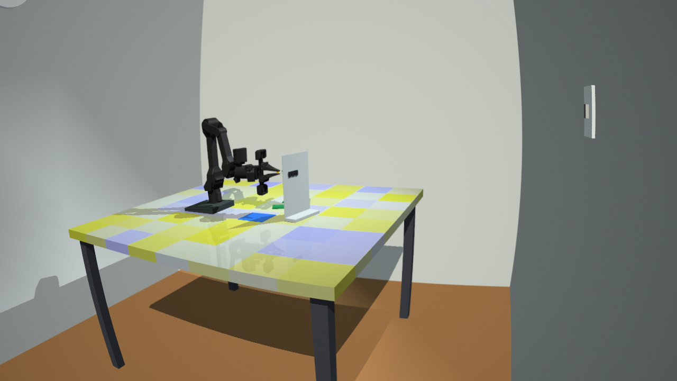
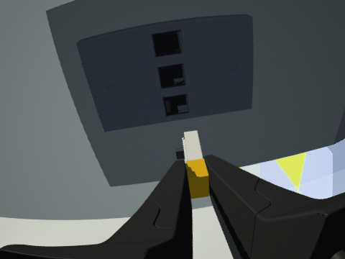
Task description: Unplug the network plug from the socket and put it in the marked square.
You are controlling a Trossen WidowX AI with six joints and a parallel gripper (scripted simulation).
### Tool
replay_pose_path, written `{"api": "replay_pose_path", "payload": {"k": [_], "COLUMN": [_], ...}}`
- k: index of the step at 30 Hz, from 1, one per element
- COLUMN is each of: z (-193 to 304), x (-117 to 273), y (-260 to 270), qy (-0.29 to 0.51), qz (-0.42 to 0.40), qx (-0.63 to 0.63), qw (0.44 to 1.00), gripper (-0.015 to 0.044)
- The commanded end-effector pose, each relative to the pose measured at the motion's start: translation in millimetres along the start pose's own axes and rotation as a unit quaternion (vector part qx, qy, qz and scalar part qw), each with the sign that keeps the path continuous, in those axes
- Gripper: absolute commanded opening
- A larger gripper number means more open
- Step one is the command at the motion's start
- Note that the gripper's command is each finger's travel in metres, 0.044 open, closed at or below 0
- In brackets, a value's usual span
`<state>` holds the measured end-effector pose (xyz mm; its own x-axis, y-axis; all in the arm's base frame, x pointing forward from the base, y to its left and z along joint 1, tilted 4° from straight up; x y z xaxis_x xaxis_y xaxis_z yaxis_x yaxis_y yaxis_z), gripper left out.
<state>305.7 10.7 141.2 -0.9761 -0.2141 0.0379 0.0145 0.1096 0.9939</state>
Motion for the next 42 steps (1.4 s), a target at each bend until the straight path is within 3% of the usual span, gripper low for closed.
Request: {"api": "replay_pose_path", "payload": {"k": [1, 42], "z": [1.2, 5.5], "x": [4.0, 22.0], "y": [-0.7, 59.0], "qy": [0.002, 0.002], "qz": [0.002, 0.002], "qx": [-0.003, -0.003], "qw": [1.000, 1.000], "gripper": [0.0000, 0.0000]}}
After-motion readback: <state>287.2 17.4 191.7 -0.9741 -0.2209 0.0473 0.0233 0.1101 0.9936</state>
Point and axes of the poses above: the point midway between the two fingers, 35 mm back from their tips, its own x axis back along the fingers, its own y axis across the jaws, z = x × y, the point moved 5 cm from there along x, back along the fingers, and after that the axes turned 5 degrees about x, right-handed, at the moved point
